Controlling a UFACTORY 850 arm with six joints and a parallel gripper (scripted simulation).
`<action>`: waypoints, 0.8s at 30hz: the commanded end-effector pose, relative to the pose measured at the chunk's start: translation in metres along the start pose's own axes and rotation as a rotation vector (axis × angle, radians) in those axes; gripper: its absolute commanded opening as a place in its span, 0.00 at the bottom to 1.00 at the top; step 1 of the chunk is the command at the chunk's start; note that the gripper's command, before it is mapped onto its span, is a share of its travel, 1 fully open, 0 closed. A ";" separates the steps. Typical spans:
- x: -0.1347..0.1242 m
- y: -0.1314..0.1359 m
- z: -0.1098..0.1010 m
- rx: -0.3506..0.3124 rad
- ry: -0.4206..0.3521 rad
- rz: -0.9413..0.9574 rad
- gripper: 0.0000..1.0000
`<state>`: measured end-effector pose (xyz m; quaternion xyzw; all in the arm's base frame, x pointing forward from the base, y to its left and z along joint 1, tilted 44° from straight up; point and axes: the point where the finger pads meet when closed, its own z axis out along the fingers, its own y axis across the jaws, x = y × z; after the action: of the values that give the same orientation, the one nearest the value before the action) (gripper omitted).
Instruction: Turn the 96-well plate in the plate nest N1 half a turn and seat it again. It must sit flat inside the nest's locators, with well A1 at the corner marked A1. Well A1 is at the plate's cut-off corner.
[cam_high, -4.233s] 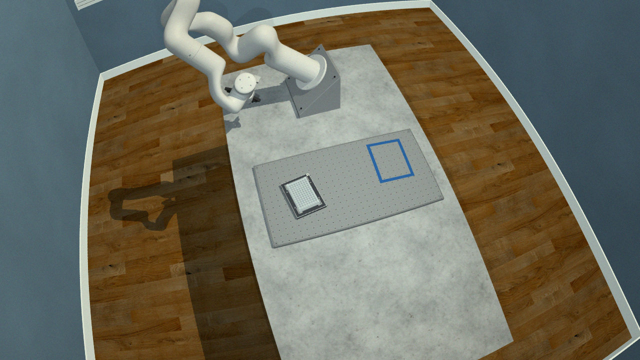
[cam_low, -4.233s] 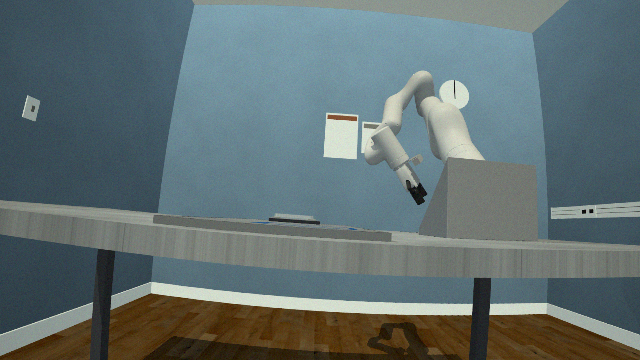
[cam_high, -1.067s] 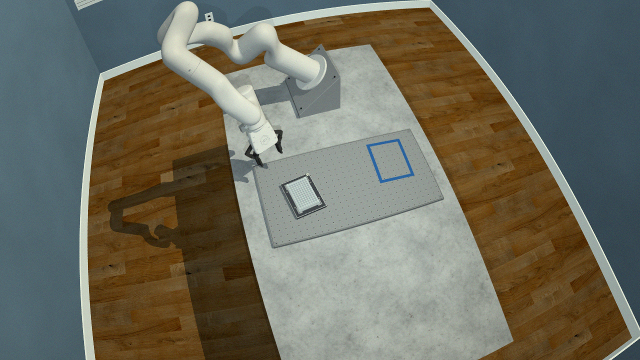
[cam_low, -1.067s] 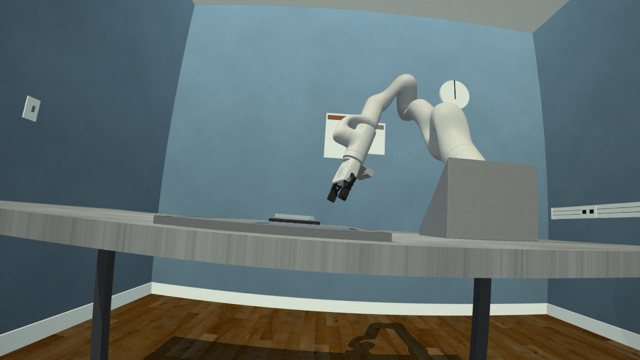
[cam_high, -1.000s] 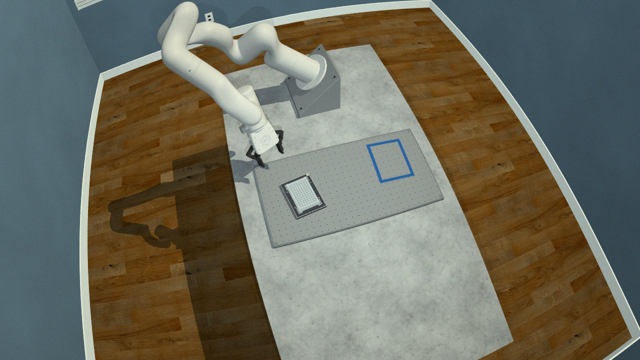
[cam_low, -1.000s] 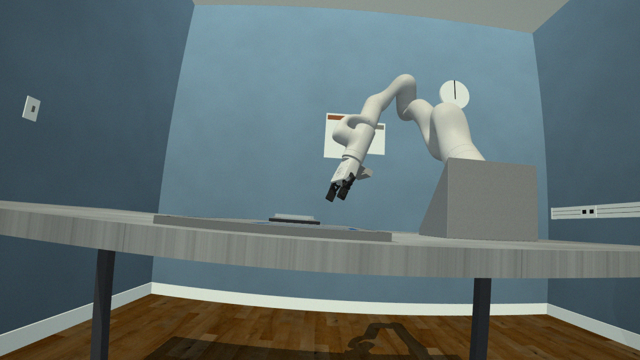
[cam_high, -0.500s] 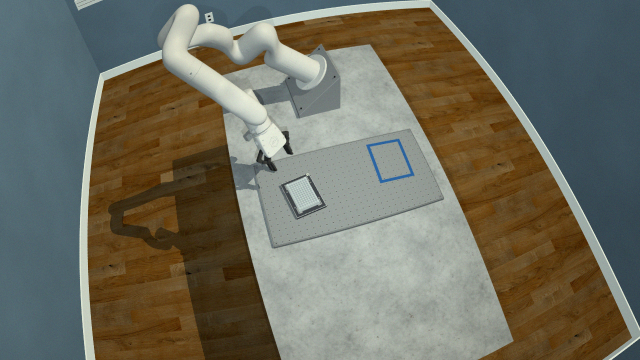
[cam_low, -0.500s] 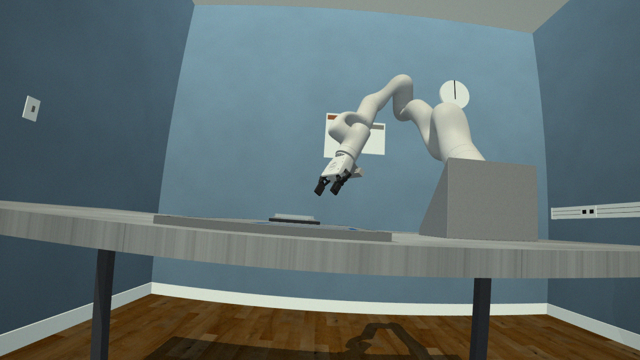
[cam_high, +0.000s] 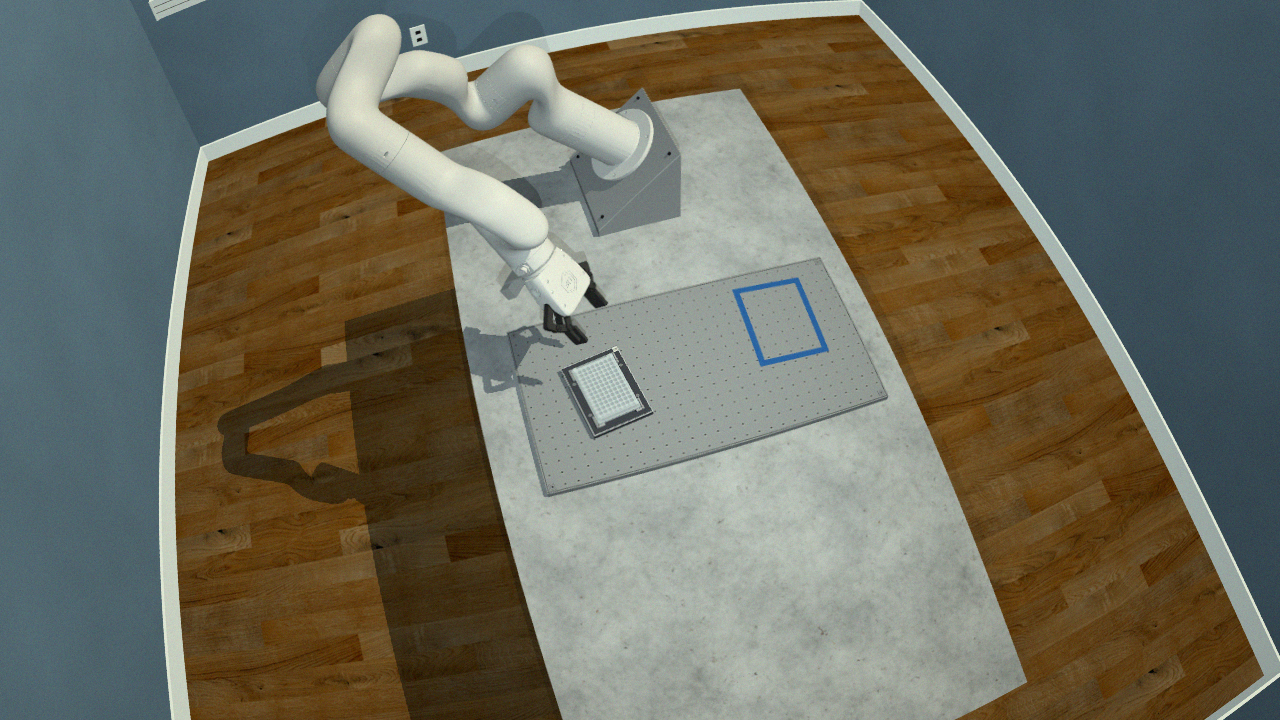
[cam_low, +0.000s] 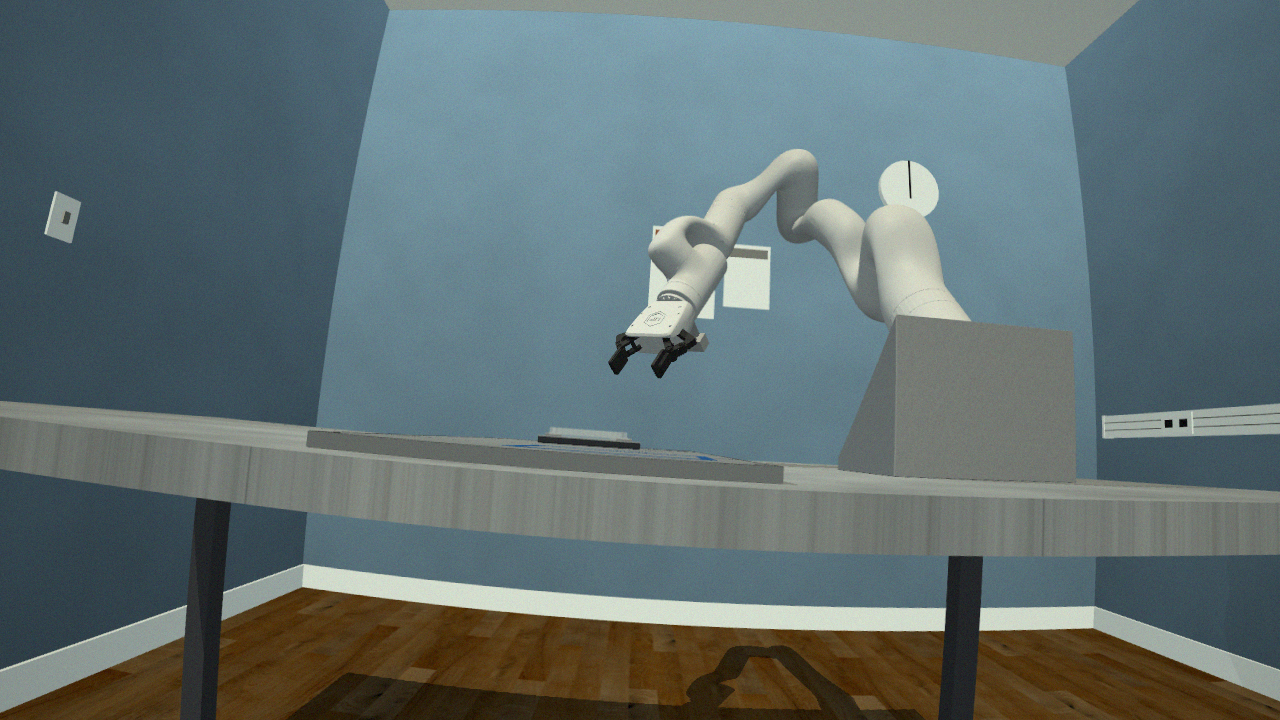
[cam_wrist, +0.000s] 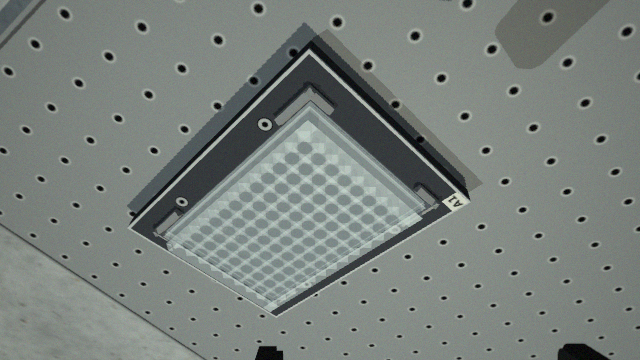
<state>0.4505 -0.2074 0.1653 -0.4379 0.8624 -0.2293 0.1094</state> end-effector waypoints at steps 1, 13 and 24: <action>-0.017 0.002 0.005 -0.034 -0.047 -0.101 1.00; -0.054 0.020 0.014 -0.137 -0.137 -0.391 1.00; -0.070 0.040 0.021 -0.260 -0.201 -0.730 1.00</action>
<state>0.4722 -0.1422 0.1300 -0.7087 0.6923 -0.1175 0.0690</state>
